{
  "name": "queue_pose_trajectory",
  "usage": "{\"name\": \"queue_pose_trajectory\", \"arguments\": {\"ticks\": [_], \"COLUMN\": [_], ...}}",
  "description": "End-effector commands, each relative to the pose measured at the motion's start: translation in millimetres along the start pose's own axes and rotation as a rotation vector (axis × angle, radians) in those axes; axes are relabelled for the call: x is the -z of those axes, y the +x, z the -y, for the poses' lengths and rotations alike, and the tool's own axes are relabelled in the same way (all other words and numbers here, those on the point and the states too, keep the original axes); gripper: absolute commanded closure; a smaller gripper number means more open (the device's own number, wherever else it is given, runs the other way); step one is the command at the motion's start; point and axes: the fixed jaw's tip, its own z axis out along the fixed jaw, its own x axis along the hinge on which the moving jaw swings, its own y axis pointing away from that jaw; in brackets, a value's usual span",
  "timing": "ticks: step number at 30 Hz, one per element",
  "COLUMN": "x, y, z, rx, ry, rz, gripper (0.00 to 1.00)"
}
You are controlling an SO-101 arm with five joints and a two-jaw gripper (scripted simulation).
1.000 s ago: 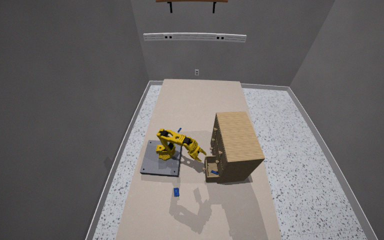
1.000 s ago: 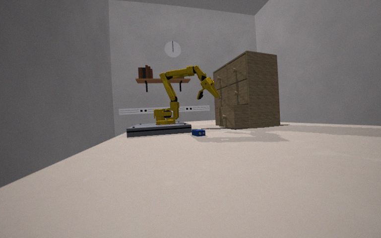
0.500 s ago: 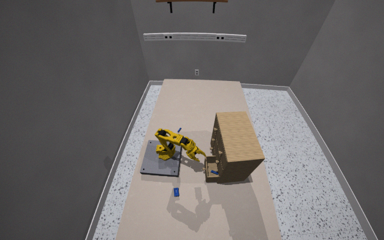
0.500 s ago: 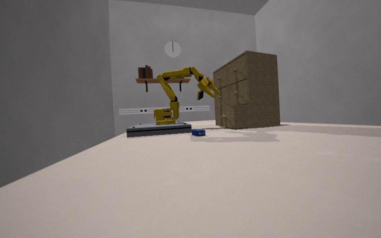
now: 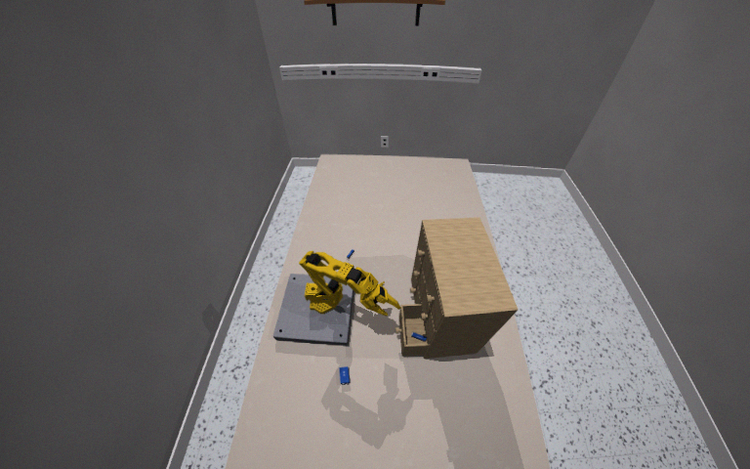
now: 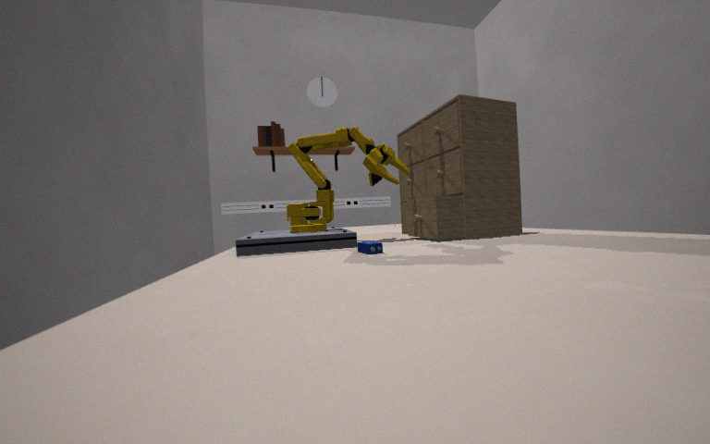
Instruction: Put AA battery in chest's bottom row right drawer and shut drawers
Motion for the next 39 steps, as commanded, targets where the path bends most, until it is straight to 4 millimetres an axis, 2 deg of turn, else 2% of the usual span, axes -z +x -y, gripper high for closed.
{"name": "queue_pose_trajectory", "arguments": {"ticks": [1, 5, 20, 22, 37, 39], "x": [1, 1, 3, 3, 3, 3], "y": [0, 0, -2, -2, -4, -4], "z": [-4, -5, -13, -13, -20, -20], "rx": [-0.107, -0.158, -0.543, -0.543, -0.925, -0.925], "ry": [0.015, 0.022, 0.087, 0.087, 0.166, 0.166], "rz": [-0.019, -0.025, -0.061, -0.061, -0.077, -0.077], "gripper": [0.76, 0.76, 0.76, 0.76, 0.76, 0.76]}}
